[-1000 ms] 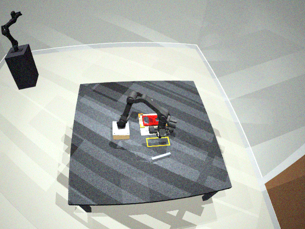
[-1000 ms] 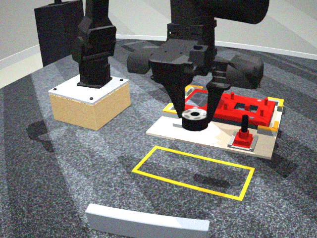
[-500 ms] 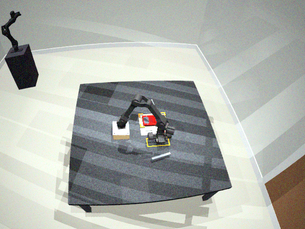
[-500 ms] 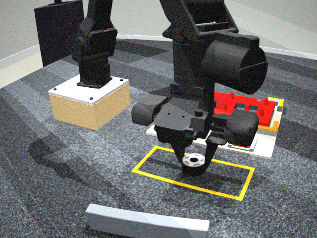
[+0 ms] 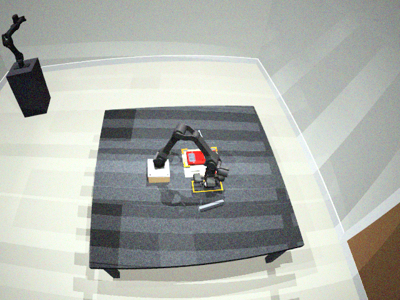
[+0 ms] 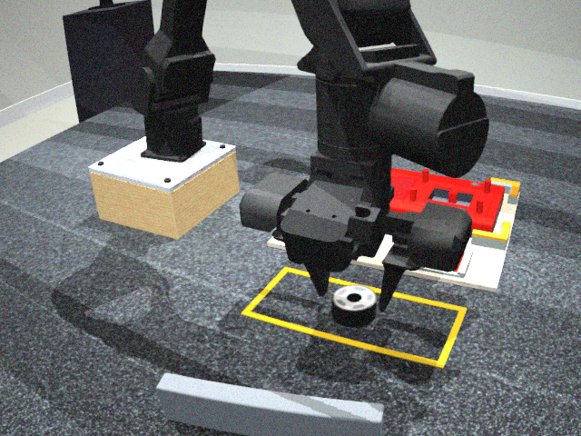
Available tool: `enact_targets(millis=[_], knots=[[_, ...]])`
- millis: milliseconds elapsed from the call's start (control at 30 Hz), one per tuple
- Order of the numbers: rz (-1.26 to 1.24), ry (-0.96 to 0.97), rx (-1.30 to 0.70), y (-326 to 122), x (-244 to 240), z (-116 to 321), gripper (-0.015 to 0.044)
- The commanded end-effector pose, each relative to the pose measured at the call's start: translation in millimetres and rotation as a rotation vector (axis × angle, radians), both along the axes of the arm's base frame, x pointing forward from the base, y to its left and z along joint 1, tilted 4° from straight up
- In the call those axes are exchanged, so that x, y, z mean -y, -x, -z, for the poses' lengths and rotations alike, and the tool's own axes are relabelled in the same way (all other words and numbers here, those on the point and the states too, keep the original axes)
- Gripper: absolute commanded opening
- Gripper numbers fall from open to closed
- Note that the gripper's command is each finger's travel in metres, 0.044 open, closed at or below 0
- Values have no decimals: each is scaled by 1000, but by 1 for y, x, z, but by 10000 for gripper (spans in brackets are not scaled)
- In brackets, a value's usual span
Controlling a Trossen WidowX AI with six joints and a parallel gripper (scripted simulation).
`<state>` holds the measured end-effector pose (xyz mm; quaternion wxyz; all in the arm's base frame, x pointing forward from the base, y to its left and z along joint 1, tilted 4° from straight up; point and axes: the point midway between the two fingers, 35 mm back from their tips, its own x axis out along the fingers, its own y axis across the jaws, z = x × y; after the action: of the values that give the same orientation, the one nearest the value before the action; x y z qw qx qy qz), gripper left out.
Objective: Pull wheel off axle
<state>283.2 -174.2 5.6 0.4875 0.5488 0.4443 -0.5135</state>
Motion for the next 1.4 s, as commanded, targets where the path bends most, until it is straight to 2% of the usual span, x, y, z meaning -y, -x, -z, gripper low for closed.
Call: enact_targets(millis=[0, 133, 233, 400, 433, 700, 1367], knots=[[1, 4, 8, -1, 1, -15, 300], [3, 4, 13, 3, 0, -50, 300], [3, 4, 14, 4, 0, -57, 300], [5, 8, 15, 24, -12, -68, 431], [5, 7, 14, 31, -16, -72, 440], [3, 0, 7, 81, -46, -94, 440], [3, 0, 6, 82, -46, -94, 440]])
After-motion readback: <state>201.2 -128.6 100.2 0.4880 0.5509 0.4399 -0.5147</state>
